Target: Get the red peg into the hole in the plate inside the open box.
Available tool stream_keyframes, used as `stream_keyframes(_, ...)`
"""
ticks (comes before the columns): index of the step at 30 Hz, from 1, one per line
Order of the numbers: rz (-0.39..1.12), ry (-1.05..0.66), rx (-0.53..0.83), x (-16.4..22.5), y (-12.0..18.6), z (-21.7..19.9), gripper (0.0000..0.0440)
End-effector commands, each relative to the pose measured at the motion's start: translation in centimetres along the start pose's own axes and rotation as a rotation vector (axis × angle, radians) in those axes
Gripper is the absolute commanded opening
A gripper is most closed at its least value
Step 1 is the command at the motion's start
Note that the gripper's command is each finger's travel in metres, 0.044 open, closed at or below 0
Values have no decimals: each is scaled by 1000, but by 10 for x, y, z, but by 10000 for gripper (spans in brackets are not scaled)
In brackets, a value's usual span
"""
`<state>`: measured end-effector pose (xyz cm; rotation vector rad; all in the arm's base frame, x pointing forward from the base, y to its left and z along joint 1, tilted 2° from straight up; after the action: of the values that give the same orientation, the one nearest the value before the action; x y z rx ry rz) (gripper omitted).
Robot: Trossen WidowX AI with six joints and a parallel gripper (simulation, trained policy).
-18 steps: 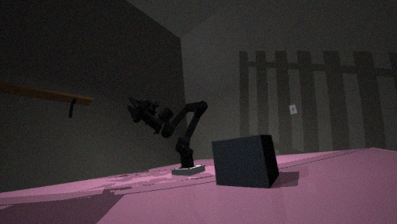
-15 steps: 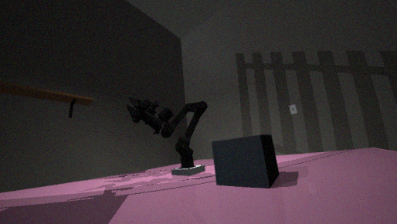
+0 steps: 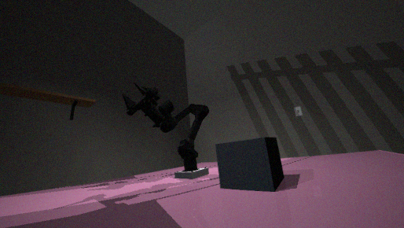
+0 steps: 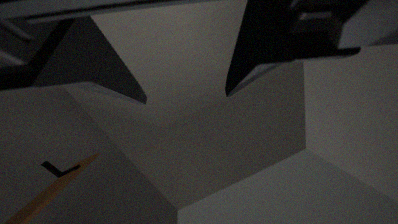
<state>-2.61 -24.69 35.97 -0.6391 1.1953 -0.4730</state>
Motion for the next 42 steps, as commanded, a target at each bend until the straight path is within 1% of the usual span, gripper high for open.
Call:
stream_keyframes(1, 10, -99, -60, -3, -11, 20, 440)
stream_keyframes(10, 72, -366, -213, -10, -31, 77, 440)
stream_keyframes(20, 189, -657, -366, -24, -39, 140, 440)
stream_keyframes(31, 380, -962, -501, -41, -33, 202, 440)
stream_keyframes(42, 640, -1232, -589, -56, -14, 256, 440)
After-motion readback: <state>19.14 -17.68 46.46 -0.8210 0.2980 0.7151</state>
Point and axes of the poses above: the point midway between the two fingers, 35 mm back from their tips, its own y axis back along the fingers, its own z axis across the jaws, x = y × z, the point moved 3 cm from there along y, back along the fingers, and after that the axes turned 4 degrees about y, right-handed, at the moved point
